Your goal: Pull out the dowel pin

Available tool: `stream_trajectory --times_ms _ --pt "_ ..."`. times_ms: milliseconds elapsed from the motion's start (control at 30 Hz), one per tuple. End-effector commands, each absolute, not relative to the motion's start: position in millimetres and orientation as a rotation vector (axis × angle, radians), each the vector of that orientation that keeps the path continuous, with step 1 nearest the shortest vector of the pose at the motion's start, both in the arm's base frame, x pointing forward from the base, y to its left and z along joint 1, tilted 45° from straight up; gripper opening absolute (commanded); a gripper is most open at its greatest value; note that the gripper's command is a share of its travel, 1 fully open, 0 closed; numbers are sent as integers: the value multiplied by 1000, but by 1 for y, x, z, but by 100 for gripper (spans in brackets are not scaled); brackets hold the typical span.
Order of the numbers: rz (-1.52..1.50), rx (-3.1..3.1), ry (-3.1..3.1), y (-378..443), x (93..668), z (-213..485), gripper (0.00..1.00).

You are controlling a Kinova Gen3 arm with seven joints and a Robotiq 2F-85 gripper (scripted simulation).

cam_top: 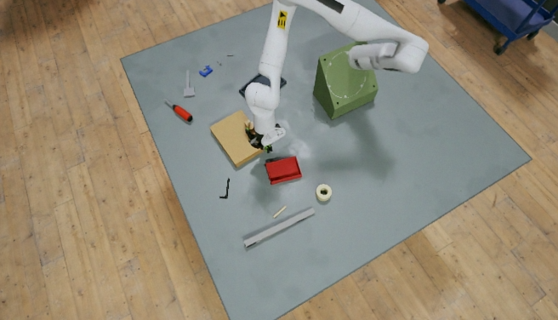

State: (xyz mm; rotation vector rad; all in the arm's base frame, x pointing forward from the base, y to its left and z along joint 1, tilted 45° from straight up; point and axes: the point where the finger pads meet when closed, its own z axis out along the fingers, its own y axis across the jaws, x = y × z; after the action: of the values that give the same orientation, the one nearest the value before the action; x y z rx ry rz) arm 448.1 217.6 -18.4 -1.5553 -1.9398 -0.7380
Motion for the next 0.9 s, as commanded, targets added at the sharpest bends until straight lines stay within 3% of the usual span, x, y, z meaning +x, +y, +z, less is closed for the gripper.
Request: stream_trajectory --times_ms 0,867 --pt "-739 -1557 -1940 217 449 -18 32" --pt "-739 -1557 -1940 217 449 -18 36"
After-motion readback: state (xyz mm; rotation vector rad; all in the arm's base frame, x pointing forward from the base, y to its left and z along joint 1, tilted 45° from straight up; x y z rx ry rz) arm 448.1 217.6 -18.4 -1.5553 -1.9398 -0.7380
